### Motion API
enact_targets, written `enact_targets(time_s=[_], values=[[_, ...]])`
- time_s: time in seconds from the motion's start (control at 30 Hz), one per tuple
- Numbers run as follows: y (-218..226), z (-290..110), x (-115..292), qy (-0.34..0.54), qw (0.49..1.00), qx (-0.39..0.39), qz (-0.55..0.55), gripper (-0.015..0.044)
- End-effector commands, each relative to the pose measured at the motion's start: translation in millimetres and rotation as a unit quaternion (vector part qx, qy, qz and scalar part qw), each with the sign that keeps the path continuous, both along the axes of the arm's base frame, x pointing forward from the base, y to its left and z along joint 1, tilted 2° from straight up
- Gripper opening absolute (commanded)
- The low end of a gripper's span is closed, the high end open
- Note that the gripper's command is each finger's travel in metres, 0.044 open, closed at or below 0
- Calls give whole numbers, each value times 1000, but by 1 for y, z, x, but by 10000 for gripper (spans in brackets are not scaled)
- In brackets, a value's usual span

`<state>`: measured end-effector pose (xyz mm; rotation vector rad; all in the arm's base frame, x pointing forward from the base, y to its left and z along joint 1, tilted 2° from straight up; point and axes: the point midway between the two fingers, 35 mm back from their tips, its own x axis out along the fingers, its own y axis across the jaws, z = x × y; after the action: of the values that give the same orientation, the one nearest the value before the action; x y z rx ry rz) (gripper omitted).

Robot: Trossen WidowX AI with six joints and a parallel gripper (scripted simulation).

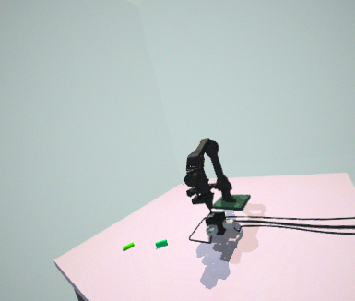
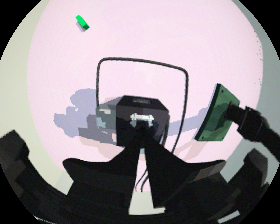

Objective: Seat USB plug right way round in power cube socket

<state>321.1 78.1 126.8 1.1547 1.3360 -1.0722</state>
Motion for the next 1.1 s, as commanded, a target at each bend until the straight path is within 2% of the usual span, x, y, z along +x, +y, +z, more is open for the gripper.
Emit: enact_targets(time_s=[0.0, 1.07], values=[[0, 0, 0, -1, 1000, 2, 2, 0], [0, -4, 0, -1, 1000, 2, 2, 0]])
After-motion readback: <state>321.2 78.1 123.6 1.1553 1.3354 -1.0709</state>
